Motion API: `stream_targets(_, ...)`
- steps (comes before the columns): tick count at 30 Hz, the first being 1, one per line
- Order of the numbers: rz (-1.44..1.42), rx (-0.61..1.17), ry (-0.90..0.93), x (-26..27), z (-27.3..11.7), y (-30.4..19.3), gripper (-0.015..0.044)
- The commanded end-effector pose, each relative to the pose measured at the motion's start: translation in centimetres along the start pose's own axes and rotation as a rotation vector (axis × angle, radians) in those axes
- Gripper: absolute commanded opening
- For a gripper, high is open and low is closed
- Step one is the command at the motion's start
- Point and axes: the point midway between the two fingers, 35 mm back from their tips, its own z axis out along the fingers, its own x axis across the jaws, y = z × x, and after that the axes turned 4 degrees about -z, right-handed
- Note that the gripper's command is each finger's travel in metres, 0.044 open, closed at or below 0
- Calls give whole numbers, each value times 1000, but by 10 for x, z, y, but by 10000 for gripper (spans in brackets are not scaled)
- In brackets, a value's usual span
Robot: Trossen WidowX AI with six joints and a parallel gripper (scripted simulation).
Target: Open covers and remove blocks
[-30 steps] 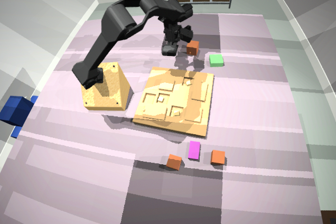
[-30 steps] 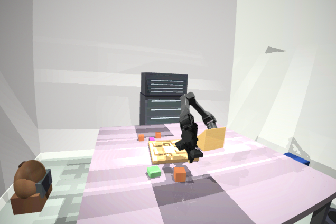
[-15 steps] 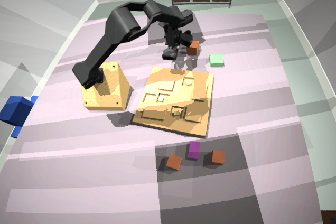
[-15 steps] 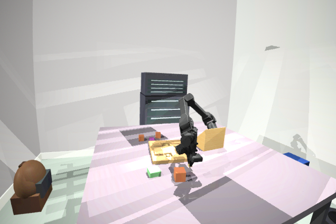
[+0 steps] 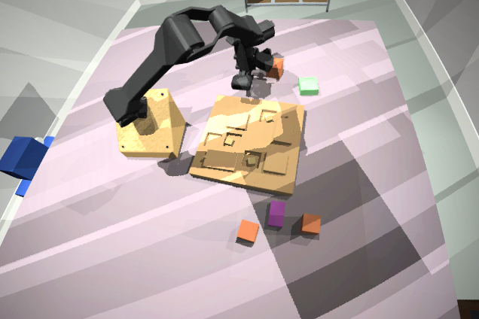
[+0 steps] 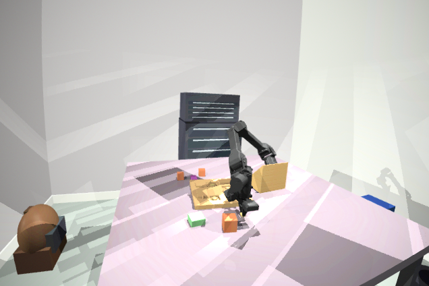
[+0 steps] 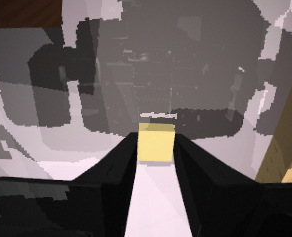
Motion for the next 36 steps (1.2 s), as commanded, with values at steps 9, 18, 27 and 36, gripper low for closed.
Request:
stream_targets(9, 0, -1, 0, 0, 0, 0, 369)
stream_targets(18, -2, 0, 1, 1, -21, 1, 440)
stream_targets(27, -6, 0, -1, 1, -50, 1, 440)
stream_targets(36, -9, 0, -4, 0, -77, -1, 440)
